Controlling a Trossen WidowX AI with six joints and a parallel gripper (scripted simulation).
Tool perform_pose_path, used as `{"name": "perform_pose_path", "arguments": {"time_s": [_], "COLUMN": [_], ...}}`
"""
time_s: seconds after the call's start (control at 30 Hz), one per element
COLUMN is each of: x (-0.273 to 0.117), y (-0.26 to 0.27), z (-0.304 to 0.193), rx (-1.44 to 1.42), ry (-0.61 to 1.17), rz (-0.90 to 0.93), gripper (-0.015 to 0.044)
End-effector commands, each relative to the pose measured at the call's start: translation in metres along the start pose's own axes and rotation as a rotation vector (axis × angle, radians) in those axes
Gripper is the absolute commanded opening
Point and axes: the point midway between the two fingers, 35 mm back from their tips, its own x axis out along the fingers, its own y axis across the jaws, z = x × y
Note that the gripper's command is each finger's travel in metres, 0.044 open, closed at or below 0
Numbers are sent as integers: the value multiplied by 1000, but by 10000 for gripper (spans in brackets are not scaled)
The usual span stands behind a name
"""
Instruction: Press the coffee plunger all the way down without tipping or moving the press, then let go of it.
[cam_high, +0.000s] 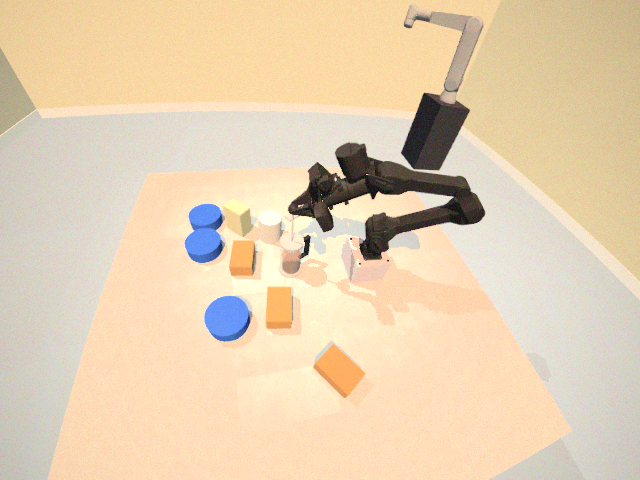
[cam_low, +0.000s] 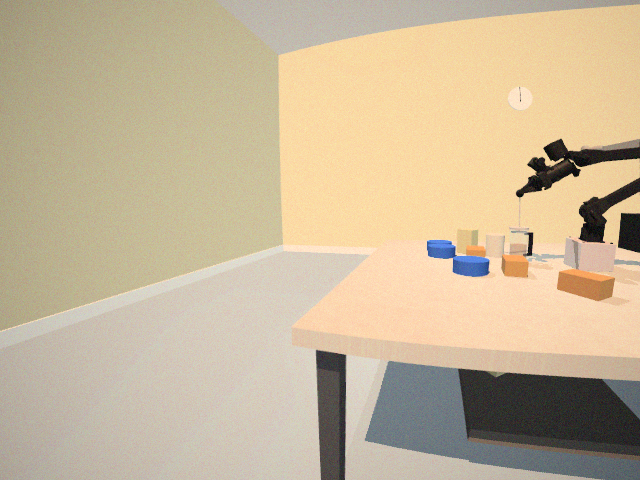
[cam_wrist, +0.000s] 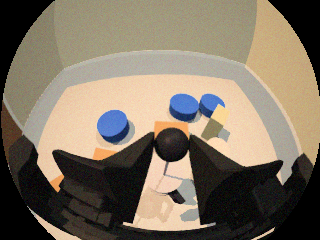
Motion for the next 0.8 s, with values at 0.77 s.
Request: {"name": "perform_pose_path", "arguments": {"time_s": [0.77], "x": [30], "y": [-1], "z": [-38], "rx": [5], "ry": [14], "rz": [-2], "gripper": [124]}}
